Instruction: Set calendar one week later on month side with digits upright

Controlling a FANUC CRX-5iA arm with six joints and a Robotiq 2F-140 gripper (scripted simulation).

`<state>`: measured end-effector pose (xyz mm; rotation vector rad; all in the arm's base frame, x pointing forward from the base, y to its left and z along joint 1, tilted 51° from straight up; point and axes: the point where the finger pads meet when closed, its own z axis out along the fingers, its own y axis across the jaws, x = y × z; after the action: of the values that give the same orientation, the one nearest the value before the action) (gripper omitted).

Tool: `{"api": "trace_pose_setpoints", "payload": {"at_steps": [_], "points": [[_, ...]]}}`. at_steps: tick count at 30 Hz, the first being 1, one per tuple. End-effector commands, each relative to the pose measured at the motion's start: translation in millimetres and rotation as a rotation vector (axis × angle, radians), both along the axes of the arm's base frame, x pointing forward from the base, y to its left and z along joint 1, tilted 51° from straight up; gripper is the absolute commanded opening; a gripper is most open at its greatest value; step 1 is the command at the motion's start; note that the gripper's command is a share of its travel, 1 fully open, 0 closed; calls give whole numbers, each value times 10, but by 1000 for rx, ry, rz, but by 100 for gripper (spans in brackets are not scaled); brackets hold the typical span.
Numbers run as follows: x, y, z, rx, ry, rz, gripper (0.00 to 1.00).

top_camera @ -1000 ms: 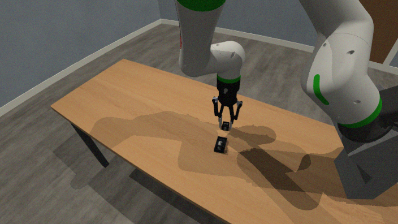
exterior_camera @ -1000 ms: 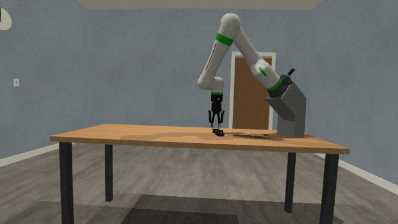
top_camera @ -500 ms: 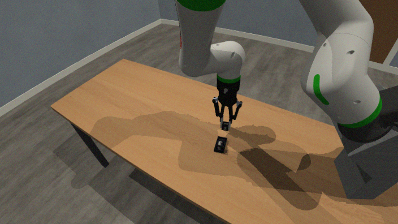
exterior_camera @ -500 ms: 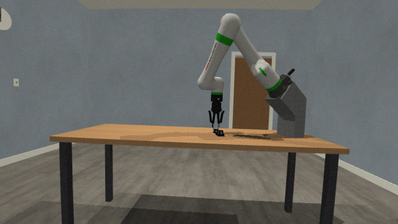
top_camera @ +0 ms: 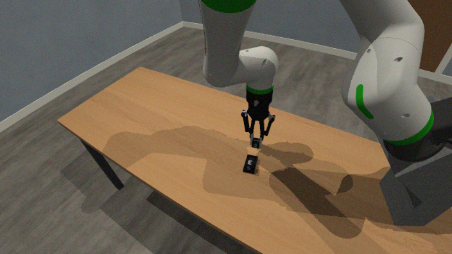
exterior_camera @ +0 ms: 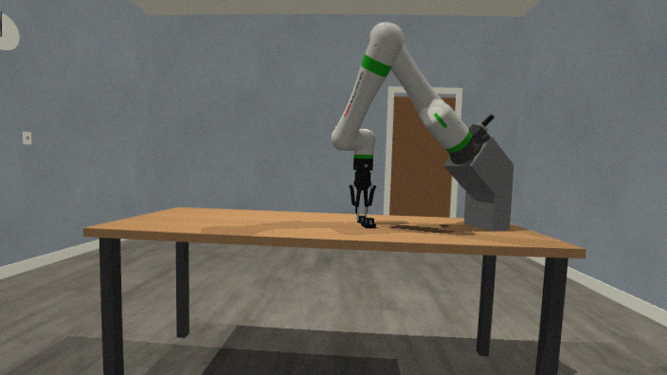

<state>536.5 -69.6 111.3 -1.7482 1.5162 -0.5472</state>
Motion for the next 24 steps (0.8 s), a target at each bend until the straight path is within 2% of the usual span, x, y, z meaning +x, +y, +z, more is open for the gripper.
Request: {"api": "trace_pose_setpoints", "payload": {"at_steps": [1,12,24], "points": [[1,-1,0,0,0,0,17],[-43,-17,38,0,0,0,17],[-513,-180,442,0,0,0,17]]}}
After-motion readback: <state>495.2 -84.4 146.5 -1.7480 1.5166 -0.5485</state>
